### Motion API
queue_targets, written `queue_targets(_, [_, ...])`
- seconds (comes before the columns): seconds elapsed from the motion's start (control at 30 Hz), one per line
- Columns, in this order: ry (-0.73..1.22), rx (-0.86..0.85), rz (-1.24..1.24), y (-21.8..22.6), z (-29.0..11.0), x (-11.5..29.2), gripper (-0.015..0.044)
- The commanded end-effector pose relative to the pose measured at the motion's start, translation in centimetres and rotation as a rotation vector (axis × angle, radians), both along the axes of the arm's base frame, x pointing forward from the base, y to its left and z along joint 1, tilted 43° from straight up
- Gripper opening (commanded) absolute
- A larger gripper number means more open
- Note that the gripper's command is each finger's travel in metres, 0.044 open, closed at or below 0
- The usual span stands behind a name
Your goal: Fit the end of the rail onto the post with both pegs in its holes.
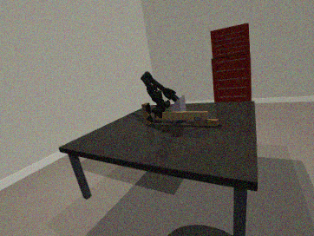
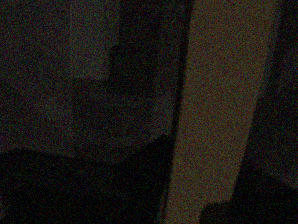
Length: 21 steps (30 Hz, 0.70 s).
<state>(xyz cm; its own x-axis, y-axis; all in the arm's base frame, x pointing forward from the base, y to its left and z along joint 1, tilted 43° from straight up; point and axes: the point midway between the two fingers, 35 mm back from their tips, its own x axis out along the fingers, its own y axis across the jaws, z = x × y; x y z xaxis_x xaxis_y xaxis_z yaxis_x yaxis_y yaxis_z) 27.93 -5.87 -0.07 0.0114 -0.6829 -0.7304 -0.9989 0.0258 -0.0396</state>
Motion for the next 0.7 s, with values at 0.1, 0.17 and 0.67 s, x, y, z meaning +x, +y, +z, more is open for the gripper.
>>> queue_targets(0.1, [0.001,-0.001,0.004,-0.15,0.27,-0.01,0.0000])
queue_targets(0.17, [0.001,-0.001,0.004,-0.20,0.31,-0.01,0.0000])
queue_targets(0.67, [0.001,-0.001,0.004,-0.60,0.59,-0.03,0.0000])
